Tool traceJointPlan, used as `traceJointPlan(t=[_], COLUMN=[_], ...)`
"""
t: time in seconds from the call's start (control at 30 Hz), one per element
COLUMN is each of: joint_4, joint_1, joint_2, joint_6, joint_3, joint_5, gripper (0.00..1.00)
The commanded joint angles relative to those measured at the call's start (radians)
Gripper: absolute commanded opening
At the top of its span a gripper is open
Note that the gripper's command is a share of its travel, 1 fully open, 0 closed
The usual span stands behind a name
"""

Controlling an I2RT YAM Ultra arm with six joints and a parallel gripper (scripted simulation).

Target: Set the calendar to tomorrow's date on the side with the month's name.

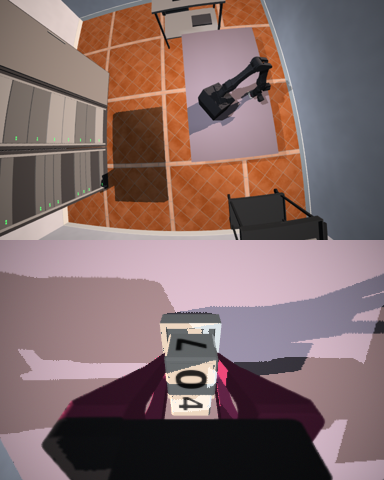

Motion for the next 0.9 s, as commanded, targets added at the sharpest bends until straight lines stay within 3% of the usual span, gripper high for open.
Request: traceJointPlan(t=[0.0, 0.87], joint_4=[-0.016, -0.012], joint_1=[0.0, 0.0], joint_2=[0.02, 0.021], joint_6=[0.002, 0.0], joint_3=[0.027, 0.017], joint_5=[0.014, 0.014], gripper=[0.27, 0.27])
